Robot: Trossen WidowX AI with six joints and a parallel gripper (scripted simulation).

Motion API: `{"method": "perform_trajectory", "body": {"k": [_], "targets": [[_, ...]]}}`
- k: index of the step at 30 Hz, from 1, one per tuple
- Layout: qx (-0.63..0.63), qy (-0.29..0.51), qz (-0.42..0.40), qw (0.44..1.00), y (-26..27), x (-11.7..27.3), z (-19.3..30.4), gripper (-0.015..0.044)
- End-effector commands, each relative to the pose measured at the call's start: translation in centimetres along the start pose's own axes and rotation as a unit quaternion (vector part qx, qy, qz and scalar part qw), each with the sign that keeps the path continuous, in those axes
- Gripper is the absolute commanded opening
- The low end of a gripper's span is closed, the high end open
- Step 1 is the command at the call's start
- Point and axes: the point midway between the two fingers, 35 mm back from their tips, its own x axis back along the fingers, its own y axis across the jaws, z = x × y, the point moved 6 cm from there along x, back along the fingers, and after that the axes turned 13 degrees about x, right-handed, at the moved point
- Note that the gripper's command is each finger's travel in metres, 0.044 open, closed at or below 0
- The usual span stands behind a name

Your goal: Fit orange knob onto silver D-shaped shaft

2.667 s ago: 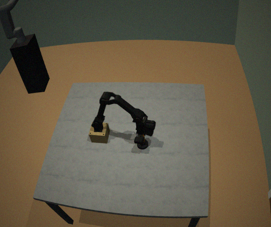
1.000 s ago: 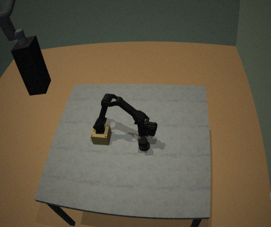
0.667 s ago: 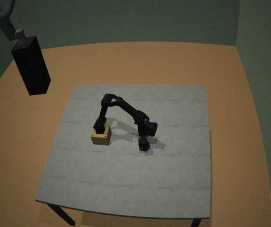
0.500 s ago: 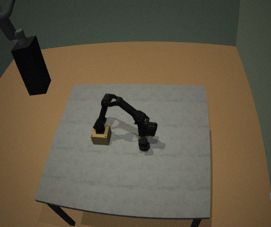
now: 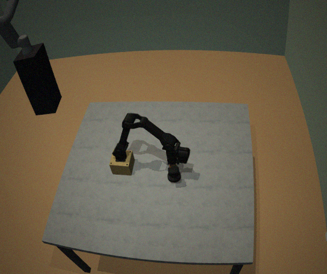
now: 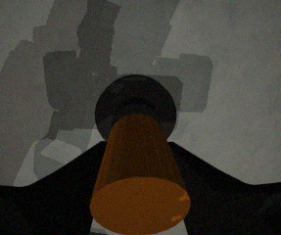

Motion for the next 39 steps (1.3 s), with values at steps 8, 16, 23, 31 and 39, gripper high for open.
{"method": "perform_trajectory", "body": {"k": [8,16,23,31,39], "targets": [[0.064,-0.002,0.000,0.998,-0.01,0.05,0.07,0.0000],[0.064,-0.002,0.000,0.998,-0.01,-0.20,0.01,0.0000],[0.064,-0.002,0.000,0.998,0.03,-0.23,0.01,0.0000],[0.064,-0.003,0.000,0.998,0.03,-0.27,-0.02,0.0000],[0.064,-0.003,0.000,0.998,0.02,-0.36,-0.02,0.0000]]}}
